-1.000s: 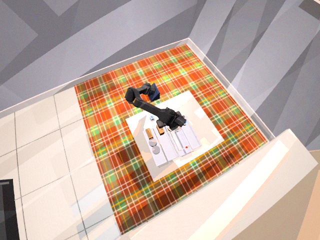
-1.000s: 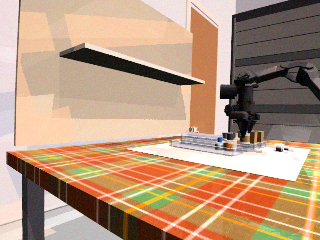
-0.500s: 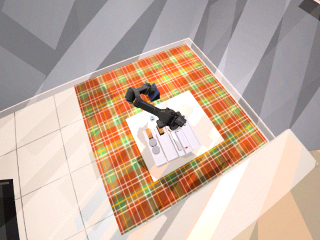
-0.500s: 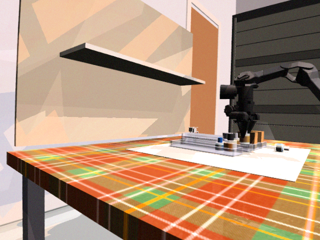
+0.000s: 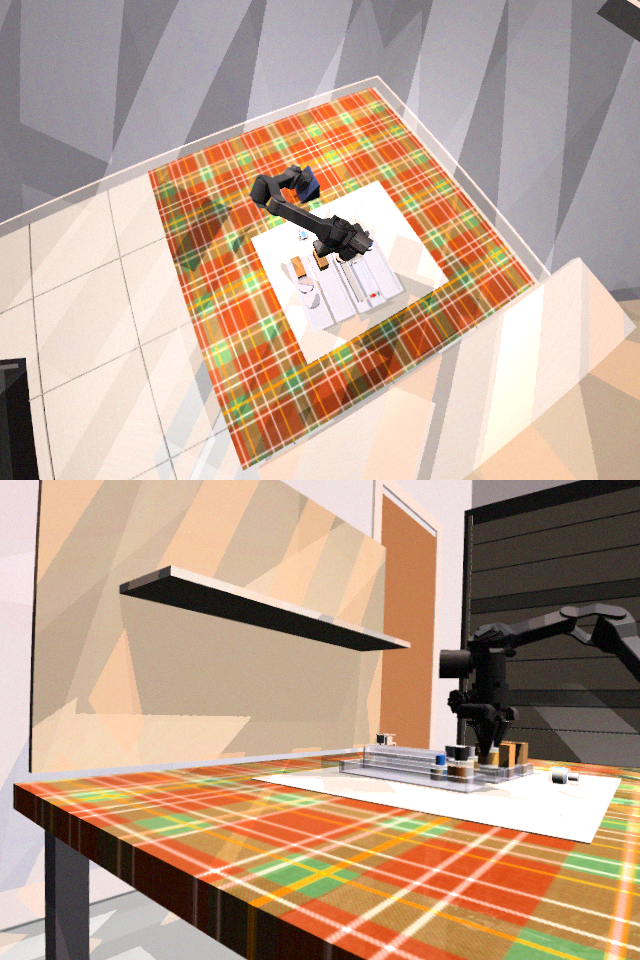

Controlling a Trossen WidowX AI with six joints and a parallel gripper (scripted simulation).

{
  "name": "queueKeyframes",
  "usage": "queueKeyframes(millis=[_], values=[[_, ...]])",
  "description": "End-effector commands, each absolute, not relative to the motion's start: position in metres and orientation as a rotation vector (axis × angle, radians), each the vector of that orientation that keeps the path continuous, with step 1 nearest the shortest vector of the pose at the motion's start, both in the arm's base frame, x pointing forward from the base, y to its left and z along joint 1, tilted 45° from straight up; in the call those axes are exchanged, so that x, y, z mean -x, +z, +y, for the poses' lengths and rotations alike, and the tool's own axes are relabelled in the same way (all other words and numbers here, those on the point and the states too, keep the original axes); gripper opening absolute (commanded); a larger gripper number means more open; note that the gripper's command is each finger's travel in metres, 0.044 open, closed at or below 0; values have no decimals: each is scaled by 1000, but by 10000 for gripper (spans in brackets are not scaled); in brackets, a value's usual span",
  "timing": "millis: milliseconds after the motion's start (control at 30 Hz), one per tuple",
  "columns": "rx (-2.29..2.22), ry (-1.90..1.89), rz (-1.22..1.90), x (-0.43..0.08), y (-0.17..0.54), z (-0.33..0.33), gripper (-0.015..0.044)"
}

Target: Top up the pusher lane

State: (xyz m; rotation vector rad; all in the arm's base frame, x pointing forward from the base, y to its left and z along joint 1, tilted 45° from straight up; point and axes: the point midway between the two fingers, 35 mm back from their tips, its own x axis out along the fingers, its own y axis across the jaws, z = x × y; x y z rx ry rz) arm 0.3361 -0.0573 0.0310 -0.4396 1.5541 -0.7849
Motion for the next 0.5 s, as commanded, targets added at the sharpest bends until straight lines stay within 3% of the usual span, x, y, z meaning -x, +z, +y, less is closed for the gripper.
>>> queueKeyframes(millis=[0, 467], values=[[442, -796, 1529, -341, 32, -61, 0], [442, -796, 1529, -340, 30, -63, 0]])
